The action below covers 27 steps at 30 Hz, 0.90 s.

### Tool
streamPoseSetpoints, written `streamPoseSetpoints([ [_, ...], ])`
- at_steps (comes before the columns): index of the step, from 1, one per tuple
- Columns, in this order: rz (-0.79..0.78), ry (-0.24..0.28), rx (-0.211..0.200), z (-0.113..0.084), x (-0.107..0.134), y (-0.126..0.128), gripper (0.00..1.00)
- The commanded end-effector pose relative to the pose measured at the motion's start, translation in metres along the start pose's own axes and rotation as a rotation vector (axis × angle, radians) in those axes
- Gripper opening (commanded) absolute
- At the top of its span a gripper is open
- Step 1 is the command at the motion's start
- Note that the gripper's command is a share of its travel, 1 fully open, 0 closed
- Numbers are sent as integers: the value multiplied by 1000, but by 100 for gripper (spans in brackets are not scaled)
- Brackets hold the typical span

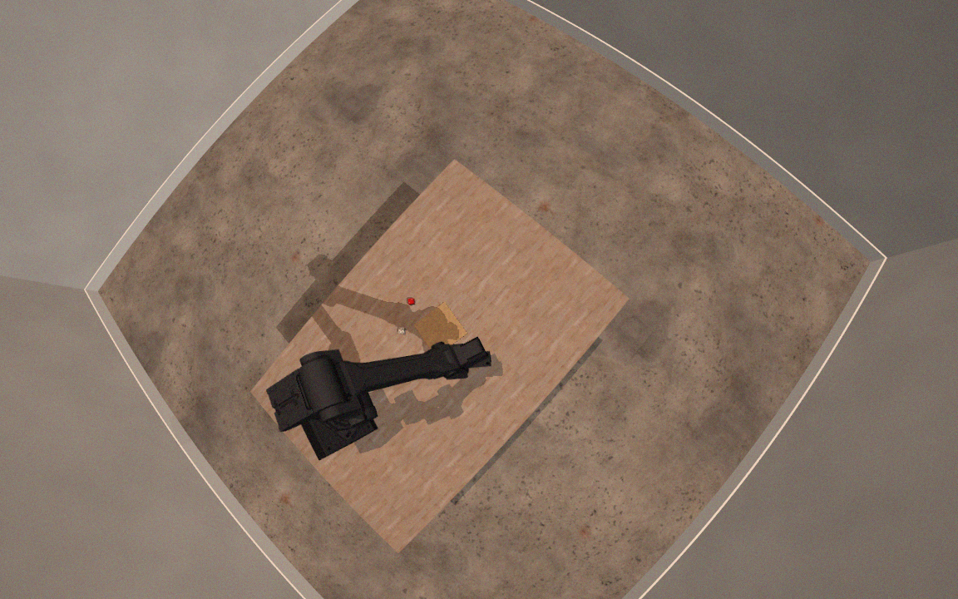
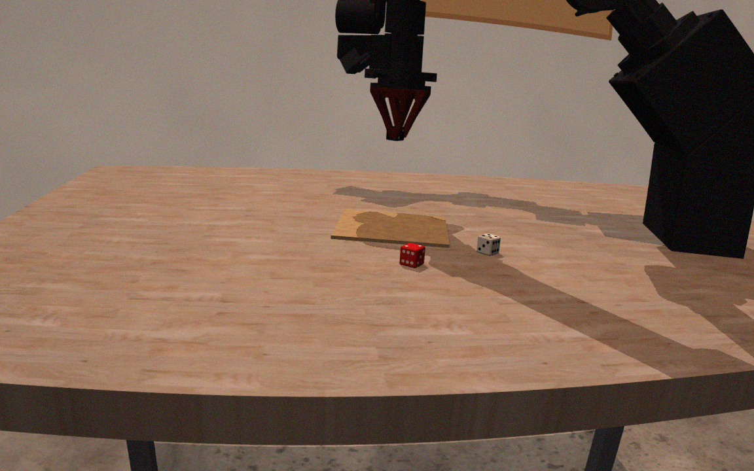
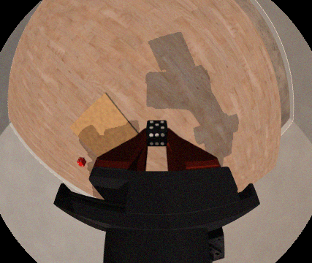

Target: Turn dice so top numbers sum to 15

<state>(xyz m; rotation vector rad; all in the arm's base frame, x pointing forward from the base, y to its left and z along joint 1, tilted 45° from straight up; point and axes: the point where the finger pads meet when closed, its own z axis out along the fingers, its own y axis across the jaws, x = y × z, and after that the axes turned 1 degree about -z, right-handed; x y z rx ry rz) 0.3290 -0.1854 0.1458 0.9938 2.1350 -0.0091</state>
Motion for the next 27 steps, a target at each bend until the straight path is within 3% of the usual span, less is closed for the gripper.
streamPoseSetpoints([
  [1,-50,-23,-15,-6,0,10,15],
  [4,-85,-28,-17,-5,4,16,15],
  [12,-499,-16,-17,-4,70,65,15],
  [18,-735,-29,-21,-10,106,85,15],
  [21,-756,-31,-21,-10,110,86,15],
  [22,-748,-33,-4,-9,106,81,15],
  [27,-759,-34,-18,-11,107,87,15],
])
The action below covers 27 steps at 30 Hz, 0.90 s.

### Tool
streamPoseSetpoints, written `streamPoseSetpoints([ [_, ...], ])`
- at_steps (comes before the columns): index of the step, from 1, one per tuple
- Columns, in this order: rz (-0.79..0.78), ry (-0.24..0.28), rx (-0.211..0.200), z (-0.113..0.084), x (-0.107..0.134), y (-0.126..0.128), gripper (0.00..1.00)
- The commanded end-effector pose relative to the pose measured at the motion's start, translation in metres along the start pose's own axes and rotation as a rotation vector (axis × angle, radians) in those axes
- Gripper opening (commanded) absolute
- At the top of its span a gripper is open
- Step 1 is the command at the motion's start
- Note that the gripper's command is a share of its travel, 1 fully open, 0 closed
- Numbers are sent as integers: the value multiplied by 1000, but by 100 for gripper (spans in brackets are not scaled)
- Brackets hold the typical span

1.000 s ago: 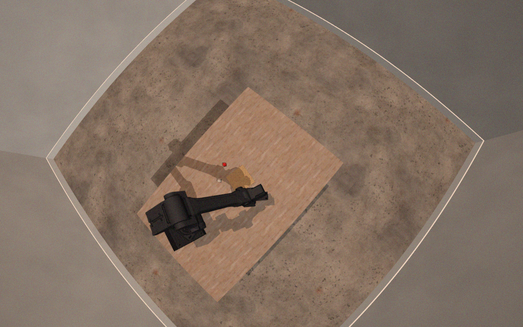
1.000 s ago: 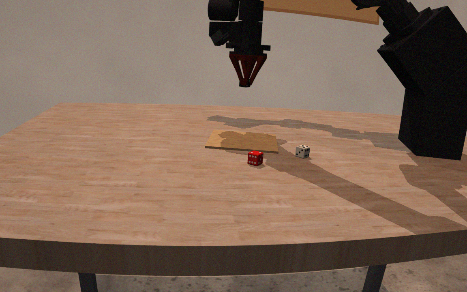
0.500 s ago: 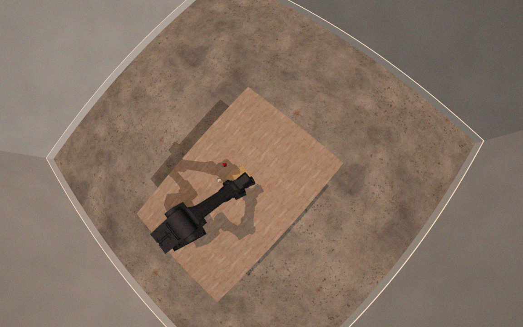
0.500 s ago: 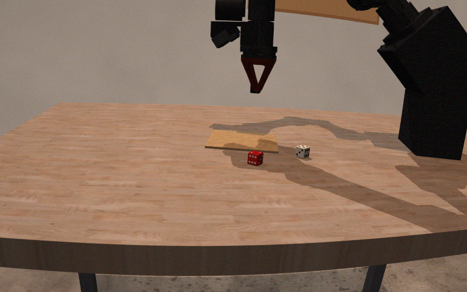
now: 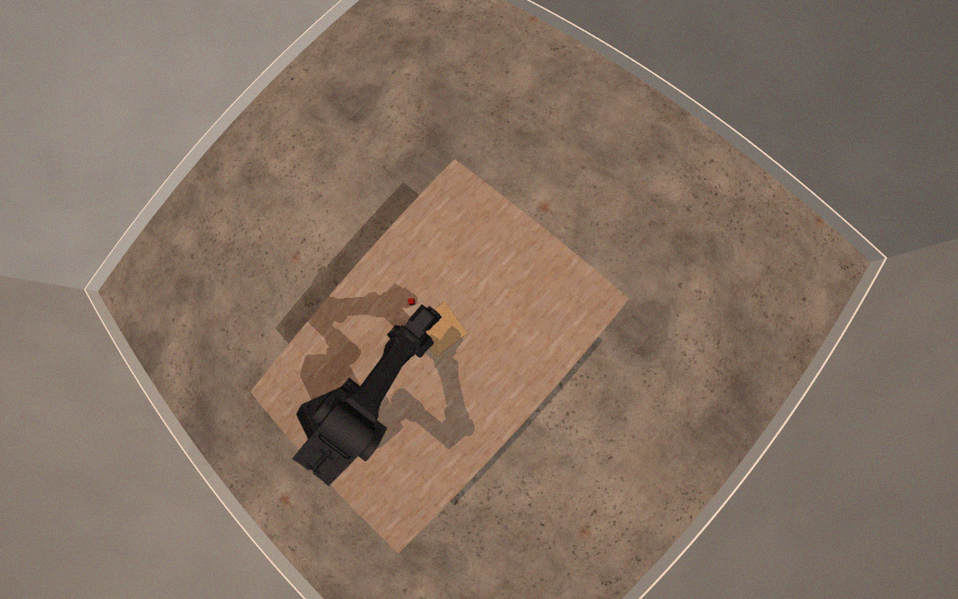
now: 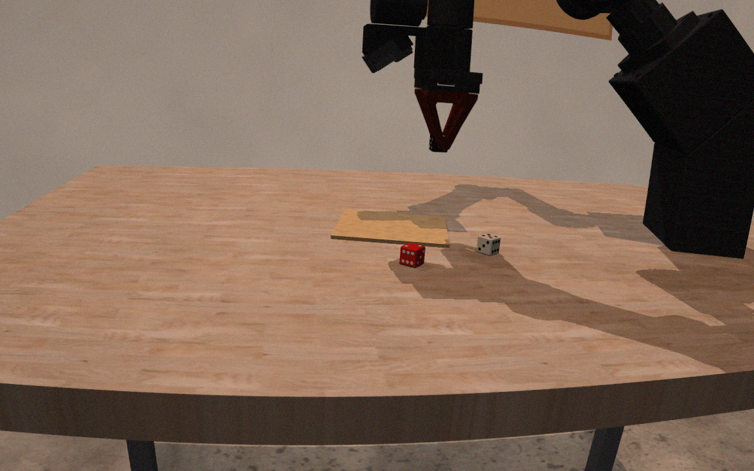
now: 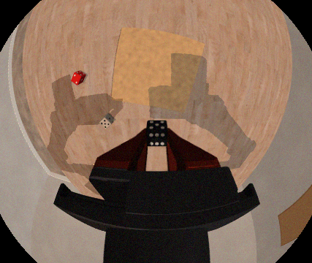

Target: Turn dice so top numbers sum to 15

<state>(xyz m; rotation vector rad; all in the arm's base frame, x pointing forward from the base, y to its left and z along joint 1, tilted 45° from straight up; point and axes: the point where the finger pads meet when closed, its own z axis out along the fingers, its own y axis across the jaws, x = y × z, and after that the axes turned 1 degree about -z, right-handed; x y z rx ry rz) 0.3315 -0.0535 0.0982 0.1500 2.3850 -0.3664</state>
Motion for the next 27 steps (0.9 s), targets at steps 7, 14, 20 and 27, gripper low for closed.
streamPoseSetpoints([
  [7,-10,-44,-2,-6,-12,0,15],
  [14,-12,-11,4,7,-3,-3,15],
  [20,-12,-12,4,26,-4,-3,15],
  [27,-10,-20,5,54,-9,-3,15],
])
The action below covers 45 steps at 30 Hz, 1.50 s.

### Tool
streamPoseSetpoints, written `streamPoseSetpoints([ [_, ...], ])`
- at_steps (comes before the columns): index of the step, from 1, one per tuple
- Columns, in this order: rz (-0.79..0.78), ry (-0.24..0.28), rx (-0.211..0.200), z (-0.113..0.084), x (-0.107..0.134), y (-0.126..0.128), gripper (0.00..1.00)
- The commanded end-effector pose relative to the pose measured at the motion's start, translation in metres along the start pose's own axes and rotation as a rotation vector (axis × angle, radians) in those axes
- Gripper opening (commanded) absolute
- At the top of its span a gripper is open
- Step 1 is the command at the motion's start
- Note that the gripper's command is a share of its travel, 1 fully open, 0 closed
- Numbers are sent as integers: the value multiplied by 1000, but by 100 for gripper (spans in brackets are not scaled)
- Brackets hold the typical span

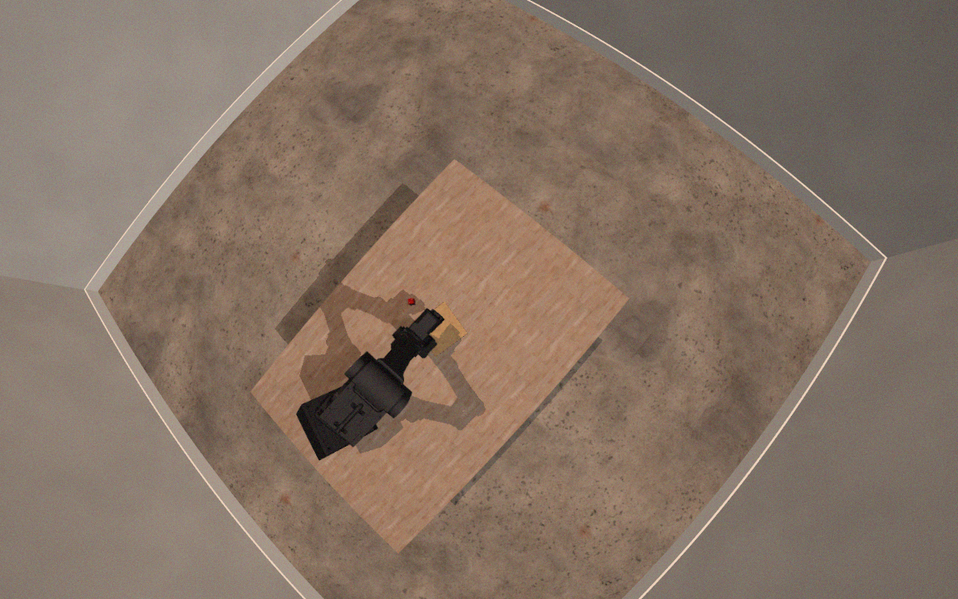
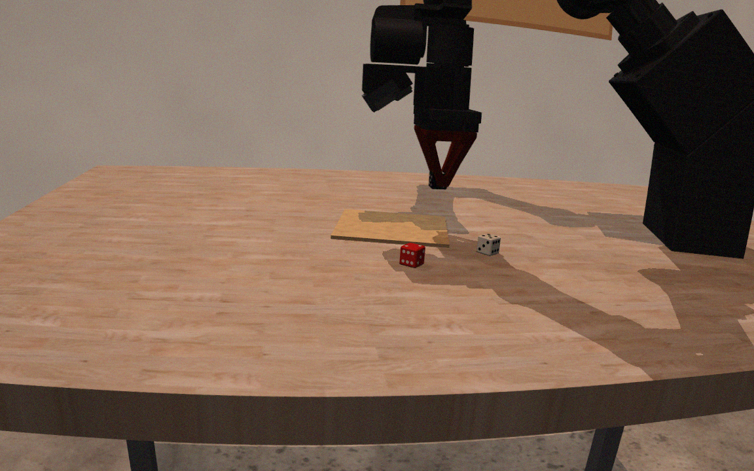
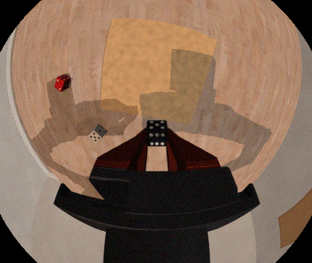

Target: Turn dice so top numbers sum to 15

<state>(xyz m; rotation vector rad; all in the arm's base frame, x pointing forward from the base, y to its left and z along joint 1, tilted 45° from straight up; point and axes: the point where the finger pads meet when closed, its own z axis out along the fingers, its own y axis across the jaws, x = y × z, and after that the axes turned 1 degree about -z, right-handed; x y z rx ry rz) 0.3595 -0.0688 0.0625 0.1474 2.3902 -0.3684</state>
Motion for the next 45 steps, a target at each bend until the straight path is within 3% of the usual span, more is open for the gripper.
streamPoseSetpoints([
  [1,-6,-25,5,6,-12,-2,15],
  [8,-8,-20,5,37,-9,-2,15],
  [14,-11,-20,3,49,-9,-1,15],
  [45,-10,-18,-2,49,-8,2,15],
])
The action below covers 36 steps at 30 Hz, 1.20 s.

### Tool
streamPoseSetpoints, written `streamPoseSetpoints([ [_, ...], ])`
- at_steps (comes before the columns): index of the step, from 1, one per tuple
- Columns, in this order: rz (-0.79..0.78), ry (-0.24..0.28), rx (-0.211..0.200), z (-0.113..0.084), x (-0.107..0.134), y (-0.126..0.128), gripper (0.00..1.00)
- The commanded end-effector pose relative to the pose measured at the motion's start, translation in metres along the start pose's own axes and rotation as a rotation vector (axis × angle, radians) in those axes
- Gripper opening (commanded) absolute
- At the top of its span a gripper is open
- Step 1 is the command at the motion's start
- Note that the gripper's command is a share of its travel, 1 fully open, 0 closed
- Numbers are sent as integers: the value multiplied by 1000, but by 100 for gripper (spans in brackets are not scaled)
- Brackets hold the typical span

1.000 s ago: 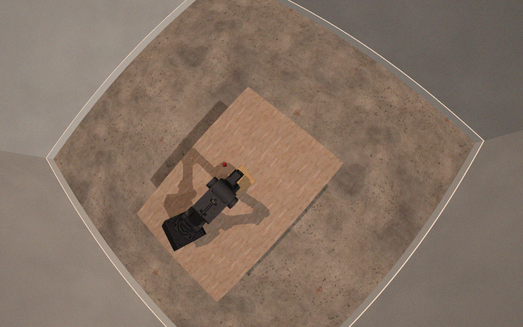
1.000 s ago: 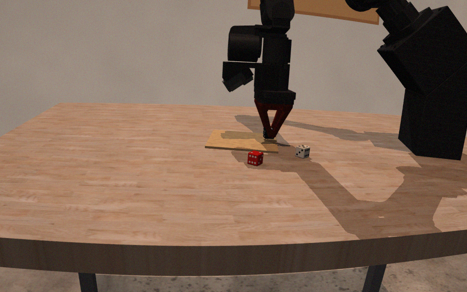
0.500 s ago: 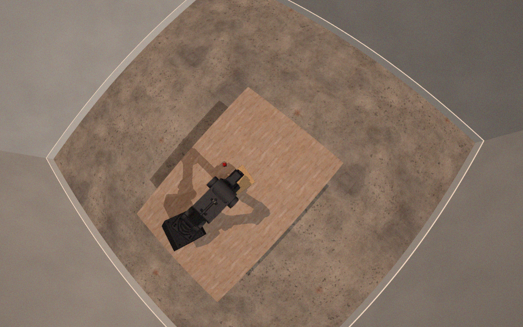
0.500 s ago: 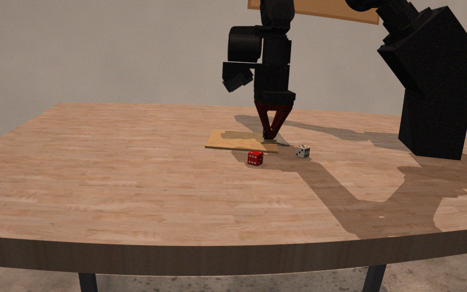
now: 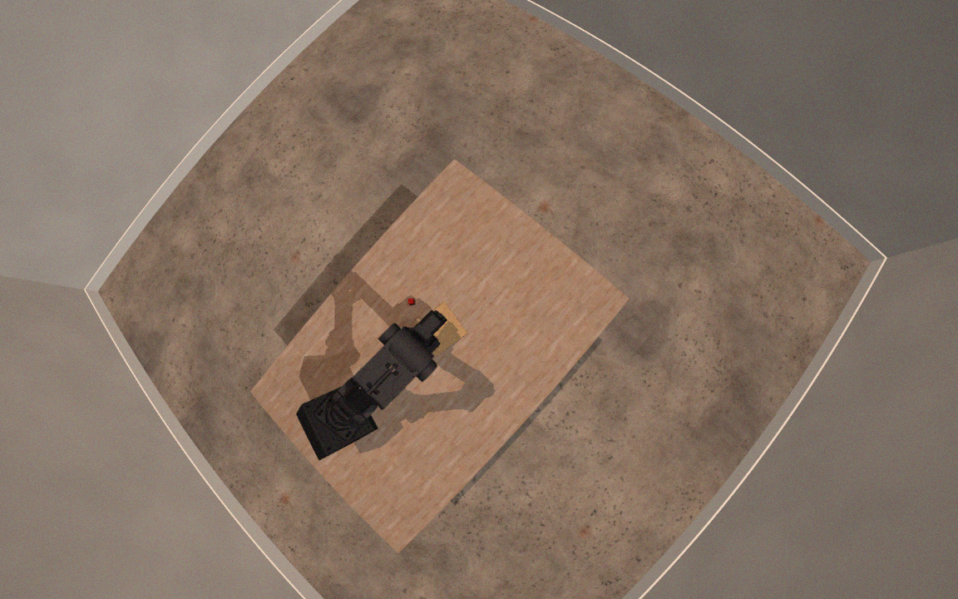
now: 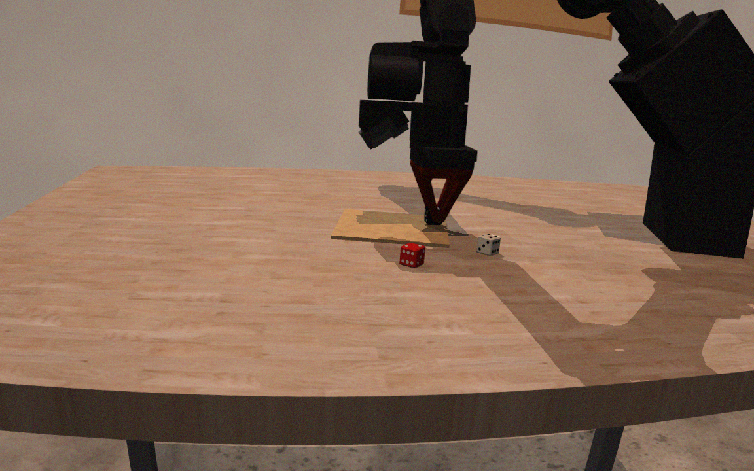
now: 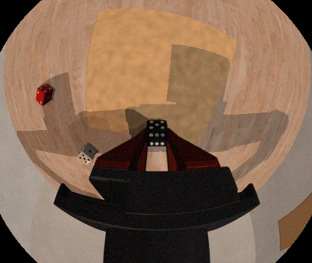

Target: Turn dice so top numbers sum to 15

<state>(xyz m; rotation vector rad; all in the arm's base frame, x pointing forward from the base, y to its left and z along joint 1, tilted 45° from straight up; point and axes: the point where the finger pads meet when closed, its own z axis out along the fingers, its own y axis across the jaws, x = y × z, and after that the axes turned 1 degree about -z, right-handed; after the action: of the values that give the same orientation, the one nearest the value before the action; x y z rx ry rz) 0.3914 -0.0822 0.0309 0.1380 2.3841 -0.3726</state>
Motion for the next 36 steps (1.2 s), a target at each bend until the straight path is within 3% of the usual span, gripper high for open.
streamPoseSetpoints([
  [1,-4,-11,-3,3,-5,1,15],
  [36,-3,8,-6,2,-1,5,15],
])
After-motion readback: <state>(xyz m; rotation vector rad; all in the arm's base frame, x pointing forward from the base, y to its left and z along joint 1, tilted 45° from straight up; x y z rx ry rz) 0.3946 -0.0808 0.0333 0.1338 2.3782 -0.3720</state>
